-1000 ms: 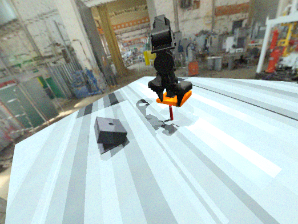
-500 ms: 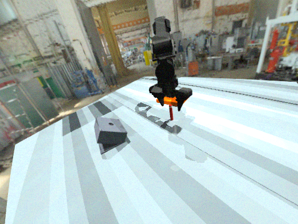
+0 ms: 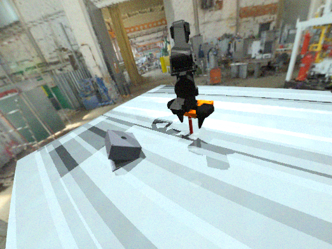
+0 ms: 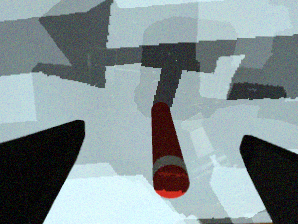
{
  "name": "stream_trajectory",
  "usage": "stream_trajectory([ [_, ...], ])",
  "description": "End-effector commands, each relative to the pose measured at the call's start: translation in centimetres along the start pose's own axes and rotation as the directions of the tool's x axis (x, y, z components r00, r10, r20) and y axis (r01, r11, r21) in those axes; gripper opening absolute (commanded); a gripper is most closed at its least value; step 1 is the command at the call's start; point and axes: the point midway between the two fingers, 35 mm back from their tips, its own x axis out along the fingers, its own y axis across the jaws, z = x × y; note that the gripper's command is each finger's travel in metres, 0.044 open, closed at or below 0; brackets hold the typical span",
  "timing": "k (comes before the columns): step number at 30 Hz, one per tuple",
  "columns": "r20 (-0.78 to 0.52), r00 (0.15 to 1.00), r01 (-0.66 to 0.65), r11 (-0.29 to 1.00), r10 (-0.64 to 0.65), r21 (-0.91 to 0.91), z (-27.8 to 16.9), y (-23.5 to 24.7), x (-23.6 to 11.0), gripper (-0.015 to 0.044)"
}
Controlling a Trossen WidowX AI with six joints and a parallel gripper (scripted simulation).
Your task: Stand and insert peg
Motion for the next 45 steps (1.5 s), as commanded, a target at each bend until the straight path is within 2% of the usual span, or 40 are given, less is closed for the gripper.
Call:
stream_trajectory([
  [1,-0.002,1.000,-0.002,1.000,0.002,-0.004,-0.1,0.0,0.4,0.0440],
  [16,-0.001,1.000,0.000,1.000,0.000,0.000,0.0,0.0,0.1,0.0046],
  [23,-0.001,1.000,0.000,1.000,0.000,0.000,0.0,0.0,0.1,0.0000],
  [27,-0.001,1.000,0.000,1.000,0.000,0.000,0.1,0.0,-0.5,0.0000],
  [45,-0.002,1.000,-0.002,1.000,0.002,-0.003,0.2,0.1,-7.0,0.0000],
])
